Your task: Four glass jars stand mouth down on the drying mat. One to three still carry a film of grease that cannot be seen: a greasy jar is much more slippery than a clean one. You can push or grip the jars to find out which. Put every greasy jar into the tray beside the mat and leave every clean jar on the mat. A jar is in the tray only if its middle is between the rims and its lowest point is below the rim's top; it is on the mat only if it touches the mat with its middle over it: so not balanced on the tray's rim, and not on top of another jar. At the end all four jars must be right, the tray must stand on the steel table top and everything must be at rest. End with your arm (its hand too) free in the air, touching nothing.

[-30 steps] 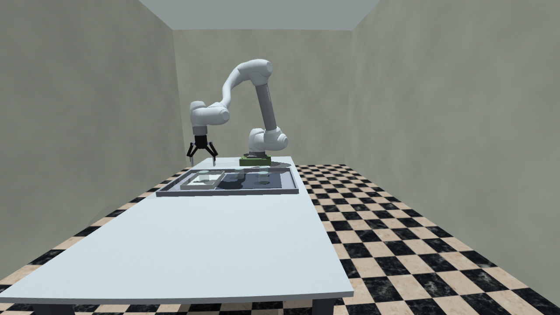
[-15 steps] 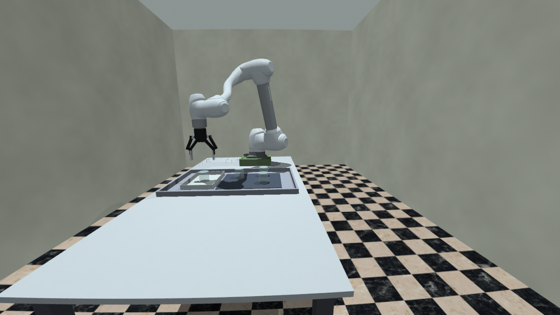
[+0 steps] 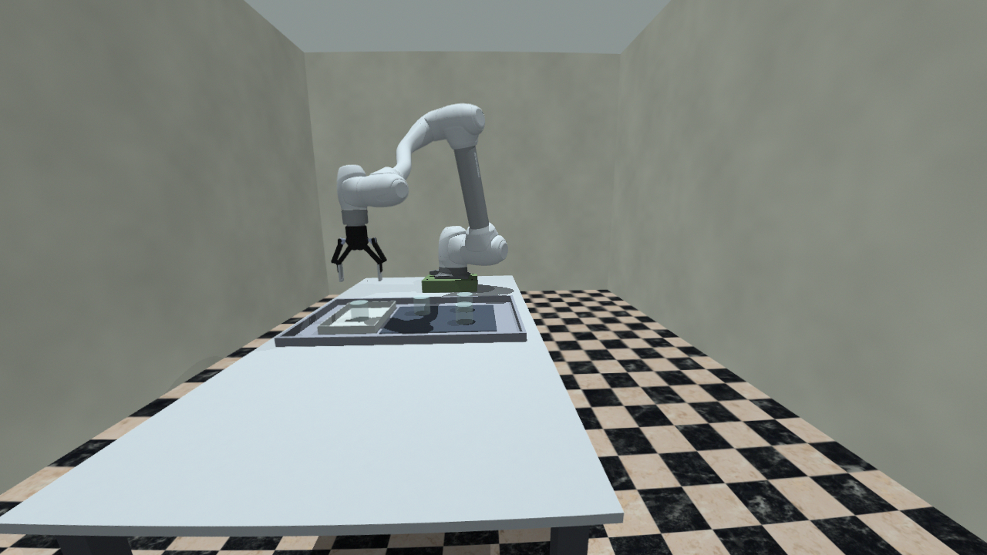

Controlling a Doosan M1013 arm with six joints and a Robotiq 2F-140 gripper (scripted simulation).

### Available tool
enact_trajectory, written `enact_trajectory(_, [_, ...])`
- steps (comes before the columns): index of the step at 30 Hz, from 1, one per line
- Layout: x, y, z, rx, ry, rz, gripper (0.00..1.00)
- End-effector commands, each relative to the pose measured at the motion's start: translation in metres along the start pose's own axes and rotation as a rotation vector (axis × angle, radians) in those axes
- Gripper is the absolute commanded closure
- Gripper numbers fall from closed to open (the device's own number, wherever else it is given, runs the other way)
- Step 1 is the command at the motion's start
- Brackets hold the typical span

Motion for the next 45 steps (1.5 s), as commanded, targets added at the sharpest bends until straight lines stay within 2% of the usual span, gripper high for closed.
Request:
enact_trajectory(1, [0.003,0.029,0.0,0.0,0.0,0.0,0.0])
enact_trajectory(5, [0.007,0.062,0.0,0.0,0.0,0.0,0.0])
enact_trajectory(7, [0.007,0.062,0.0,0.0,0.0,0.0,0.0])
enact_trajectory(22, [0.021,0.185,0.0,0.0,0.0,0.0,0.0])
enact_trajectory(24, [0.021,0.185,0.0,0.0,0.0,0.0,0.0])
enact_trajectory(39, [0.035,0.308,0.0,0.0,0.0,0.0,0.0])
enact_trajectory(41, [0.035,0.308,0.0,0.0,0.0,0.0,0.0])
enact_trajectory(45, [0.039,0.341,0.0,0.0,0.0,0.0,0.0])
Point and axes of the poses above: the point where the finger pads meet when closed, its own z axis out along the fingers, its own y axis across the jaws, x = y × z, the point moved 3 cm from there along -z, back along the fingers, and after that the axes turned 6 degrees about -z, right-handed, at the moved point
